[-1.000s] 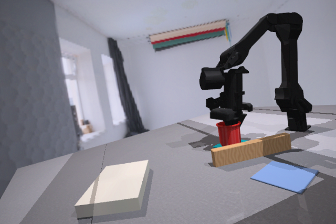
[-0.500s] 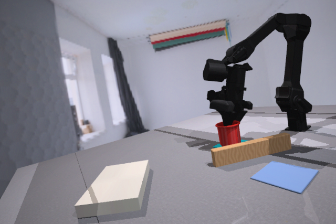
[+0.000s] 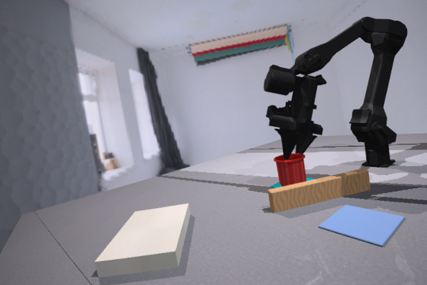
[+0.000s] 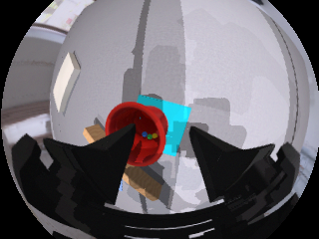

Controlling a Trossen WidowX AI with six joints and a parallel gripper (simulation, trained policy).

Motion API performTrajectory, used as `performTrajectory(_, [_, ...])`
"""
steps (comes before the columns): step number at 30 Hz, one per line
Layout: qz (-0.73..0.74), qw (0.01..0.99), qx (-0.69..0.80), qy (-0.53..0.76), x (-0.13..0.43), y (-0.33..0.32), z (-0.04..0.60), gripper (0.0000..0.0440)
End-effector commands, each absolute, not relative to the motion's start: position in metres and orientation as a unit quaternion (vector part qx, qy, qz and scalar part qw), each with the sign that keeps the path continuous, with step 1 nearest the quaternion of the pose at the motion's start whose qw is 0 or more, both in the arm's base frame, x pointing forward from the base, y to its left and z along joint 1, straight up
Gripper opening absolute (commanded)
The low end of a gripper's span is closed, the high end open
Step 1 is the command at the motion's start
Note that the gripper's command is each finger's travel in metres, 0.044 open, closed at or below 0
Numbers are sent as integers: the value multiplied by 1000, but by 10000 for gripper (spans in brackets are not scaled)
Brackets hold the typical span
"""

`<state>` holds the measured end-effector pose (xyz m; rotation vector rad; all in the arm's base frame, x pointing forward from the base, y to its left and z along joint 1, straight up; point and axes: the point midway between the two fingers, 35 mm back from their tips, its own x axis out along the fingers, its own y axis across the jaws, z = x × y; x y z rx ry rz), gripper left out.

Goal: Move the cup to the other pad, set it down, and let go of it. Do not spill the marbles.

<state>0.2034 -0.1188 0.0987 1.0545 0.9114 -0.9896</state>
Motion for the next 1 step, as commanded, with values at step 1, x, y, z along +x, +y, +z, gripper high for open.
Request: performTrajectory(1, [-433,664,467,391,200,-120,107,299])
